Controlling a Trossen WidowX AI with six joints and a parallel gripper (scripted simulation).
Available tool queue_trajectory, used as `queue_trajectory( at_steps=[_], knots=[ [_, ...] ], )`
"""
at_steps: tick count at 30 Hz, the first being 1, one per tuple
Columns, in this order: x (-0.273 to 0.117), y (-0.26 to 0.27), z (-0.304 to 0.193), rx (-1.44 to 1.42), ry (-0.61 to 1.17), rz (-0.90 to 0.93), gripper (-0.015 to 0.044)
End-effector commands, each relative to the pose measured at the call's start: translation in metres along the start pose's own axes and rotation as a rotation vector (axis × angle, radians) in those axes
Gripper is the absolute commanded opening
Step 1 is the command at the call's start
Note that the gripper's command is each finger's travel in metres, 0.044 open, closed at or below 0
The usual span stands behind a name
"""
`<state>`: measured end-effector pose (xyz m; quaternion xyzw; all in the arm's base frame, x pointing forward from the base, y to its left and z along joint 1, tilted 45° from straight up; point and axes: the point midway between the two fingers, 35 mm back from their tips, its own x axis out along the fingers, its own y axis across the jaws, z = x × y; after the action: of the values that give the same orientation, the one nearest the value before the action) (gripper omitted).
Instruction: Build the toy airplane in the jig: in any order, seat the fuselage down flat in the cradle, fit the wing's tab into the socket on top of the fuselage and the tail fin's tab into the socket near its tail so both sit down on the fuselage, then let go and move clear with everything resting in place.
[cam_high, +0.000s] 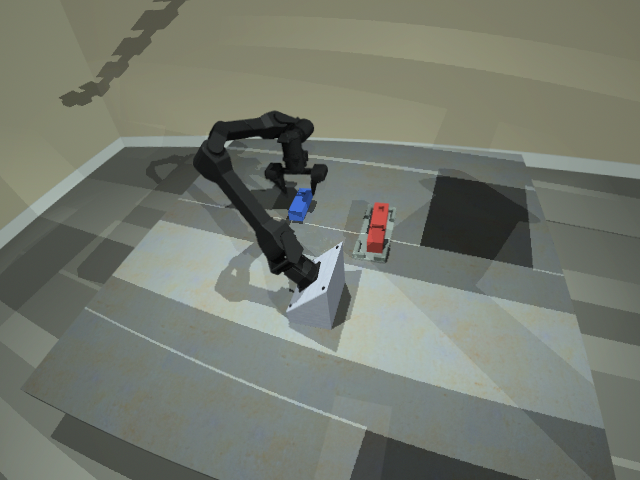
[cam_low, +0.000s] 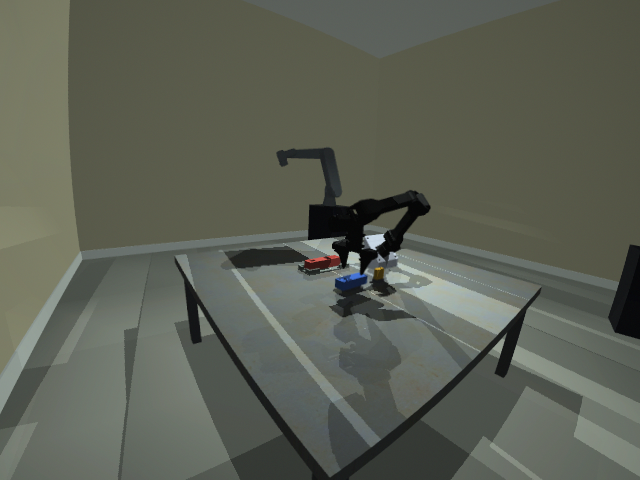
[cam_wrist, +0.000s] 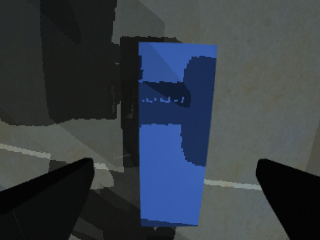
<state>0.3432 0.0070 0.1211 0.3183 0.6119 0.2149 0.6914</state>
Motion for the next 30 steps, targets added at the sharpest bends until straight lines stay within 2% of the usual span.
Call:
queue_trajectory(
  at_steps=[1,29,30],
  knots=[
    [0.006,0.0,-0.001,0.006,-0.003,0.004,0.044],
    [0.048,0.001,-0.001,0.006,-0.003,0.006,0.044],
    [0.048,0.001,-0.001,0.006,-0.003,0.006,0.0414]
  ],
)
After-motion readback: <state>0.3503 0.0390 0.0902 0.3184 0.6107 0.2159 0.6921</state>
